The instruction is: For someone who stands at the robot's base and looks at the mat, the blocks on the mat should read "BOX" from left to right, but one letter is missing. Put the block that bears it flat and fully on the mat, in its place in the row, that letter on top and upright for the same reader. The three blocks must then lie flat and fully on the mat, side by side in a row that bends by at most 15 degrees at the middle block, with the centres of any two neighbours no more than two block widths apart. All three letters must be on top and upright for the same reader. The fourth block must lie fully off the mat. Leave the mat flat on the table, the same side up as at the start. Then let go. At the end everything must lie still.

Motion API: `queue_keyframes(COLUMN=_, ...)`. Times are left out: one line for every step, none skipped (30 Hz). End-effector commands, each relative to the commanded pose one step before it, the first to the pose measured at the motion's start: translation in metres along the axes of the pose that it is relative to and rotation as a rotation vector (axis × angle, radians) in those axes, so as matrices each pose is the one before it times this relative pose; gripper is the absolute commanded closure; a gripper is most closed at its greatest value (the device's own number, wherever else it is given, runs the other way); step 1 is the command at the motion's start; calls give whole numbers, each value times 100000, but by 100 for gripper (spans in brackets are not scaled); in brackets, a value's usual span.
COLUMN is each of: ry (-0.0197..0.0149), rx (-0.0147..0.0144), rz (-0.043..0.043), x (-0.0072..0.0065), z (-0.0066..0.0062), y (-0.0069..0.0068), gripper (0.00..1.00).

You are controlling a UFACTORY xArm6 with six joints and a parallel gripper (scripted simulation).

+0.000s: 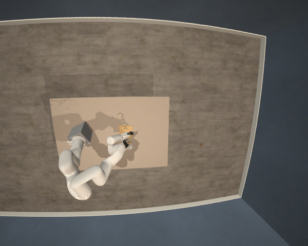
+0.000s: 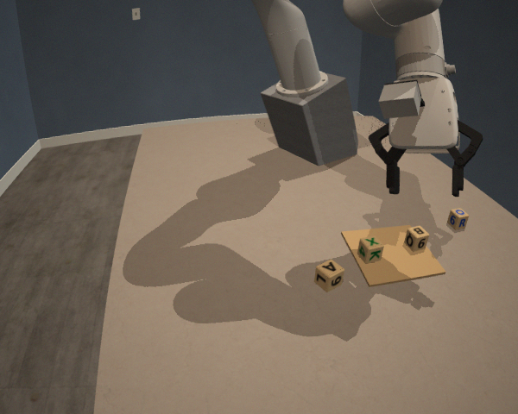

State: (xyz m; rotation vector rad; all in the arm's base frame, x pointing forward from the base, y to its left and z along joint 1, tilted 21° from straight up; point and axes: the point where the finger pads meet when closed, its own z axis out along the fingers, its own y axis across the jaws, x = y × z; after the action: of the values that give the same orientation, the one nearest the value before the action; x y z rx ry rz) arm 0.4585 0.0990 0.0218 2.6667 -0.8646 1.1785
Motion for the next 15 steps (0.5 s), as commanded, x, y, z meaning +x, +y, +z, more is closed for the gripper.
queue_keyframes(ry=-3788, rx=-6077, rz=9438, x=-1731, z=-547, y=-1140, gripper=0)
queue_keyframes(ry=0, rx=0, rz=0, x=0, z=0, y=0, gripper=0)
queue_keyframes(ry=-2265, rx=-2490, rz=5074, x=-1188, z=-365, y=-387, gripper=0)
queue_keyframes(ry=0, rx=0, rz=0, x=0, z=0, y=0, gripper=0)
queue_keyframes(ry=0, rx=0, rz=0, x=0, z=0, y=0, gripper=0)
queue_keyframes(ry=-2244, rx=-2526, rz=4930, x=-1233, z=-373, y=-291, gripper=0)
queue_keyframes(ry=0, rx=0, rz=0, x=0, z=0, y=0, gripper=0)
queue_keyframes(ry=0, rx=0, rz=0, x=0, z=0, y=0, gripper=0)
queue_keyframes(ry=-2202, rx=-2544, rz=4762, x=-1260, z=-374, y=-192, gripper=0)
queue_keyframes(ry=0, rx=0, rz=0, x=0, z=0, y=0, gripper=0)
queue_keyframes(ry=0, rx=0, rz=0, x=0, z=0, y=0, gripper=0)
queue_keyframes(ry=0, rx=0, rz=0, x=0, z=0, y=0, gripper=0)
queue_keyframes(ry=0, rx=0, rz=0, x=0, z=0, y=0, gripper=0)
queue_keyframes(ry=-2139, rx=-2543, rz=4570, x=-1270, z=-368, y=-94, gripper=0)
queue_keyframes(ry=-2058, rx=-2521, rz=4359, x=-1261, z=-356, y=-2, gripper=0)
